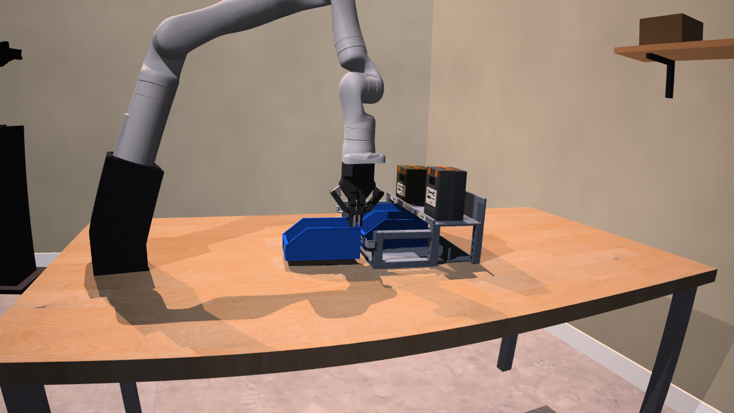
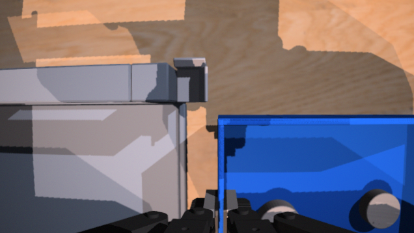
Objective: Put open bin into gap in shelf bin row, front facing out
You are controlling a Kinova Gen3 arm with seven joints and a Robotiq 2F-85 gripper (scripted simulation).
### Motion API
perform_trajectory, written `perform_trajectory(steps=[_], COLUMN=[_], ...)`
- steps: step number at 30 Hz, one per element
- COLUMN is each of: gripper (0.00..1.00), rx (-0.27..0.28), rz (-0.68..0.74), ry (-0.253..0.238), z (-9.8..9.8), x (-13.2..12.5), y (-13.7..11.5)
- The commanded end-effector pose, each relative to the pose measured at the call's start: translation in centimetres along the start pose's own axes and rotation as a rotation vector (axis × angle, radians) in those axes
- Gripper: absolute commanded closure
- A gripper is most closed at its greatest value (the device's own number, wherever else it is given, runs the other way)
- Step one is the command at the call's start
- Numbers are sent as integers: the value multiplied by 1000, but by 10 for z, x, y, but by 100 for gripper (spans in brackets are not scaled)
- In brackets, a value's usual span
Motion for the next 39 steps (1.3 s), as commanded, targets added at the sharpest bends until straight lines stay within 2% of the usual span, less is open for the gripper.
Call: perform_trajectory(steps=[1, 12, 17, 29, 39], gripper=[90, 90, 90, 90, 90], rx=[0, 0, 0, 0, 0], rz=[1, 1, 1, 1, 1], ry=[-3, -3, -3, -3, -3], z=[-1, -1, -1, -1, -1], x=[-6, -6, -16, -16, -26], y=[0, 0, 1, 1, 3])
Point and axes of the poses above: the point where the finger pads meet when closed, its own z axis out along the fingers, its own x axis across the jaws, y = z × x, the point moved 1 cm from there along -z, back along the fingers, and after that the axes turned 7 degrees about z, right-handed, at the moved point
